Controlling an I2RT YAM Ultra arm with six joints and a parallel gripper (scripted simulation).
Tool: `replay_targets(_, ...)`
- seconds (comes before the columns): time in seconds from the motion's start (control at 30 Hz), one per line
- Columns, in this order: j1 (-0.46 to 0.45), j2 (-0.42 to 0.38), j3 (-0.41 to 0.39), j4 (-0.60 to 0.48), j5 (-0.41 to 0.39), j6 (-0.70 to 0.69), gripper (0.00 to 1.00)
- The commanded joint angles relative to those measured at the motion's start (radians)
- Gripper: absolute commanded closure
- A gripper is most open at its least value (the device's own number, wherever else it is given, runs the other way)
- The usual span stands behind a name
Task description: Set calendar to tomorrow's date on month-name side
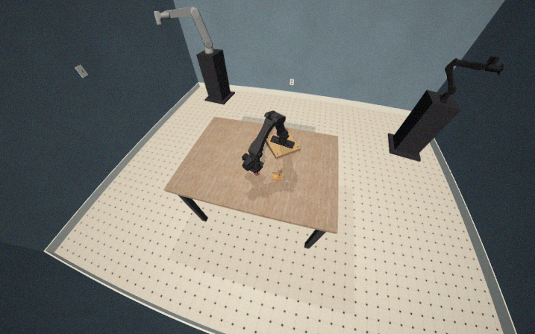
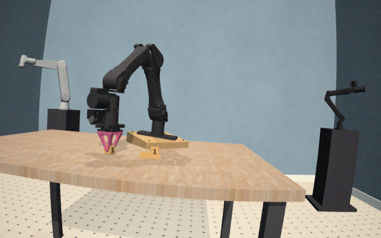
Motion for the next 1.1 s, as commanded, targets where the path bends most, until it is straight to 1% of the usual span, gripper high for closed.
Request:
replay_targets(0.0, 0.008, -0.03, -0.014, -0.001, 0.008, 0.004, 0.74)
replay_targets(0.2, 0.008, -0.029, -0.019, 0.006, 0.008, 0.004, 0.74)
replay_targets(0.3, 0.009, -0.028, -0.008, 0.007, 0.008, 0.005, 0.74)
replay_targets(0.53, 0.01, -0.017, -0.021, 0.014, 0.008, 0.005, 0.74)
replay_targets(0.57, 0.01, -0.015, 0.013, -0.005, 0.008, 0.005, 0.74)
replay_targets(0.63, 0.011, -0.012, 0.012, 0.011, 0.008, 0.005, 0.74)
replay_targets(1.07, 0.006, -0.008, 0.008, 0.01, 0.008, 0.005, 0.74)
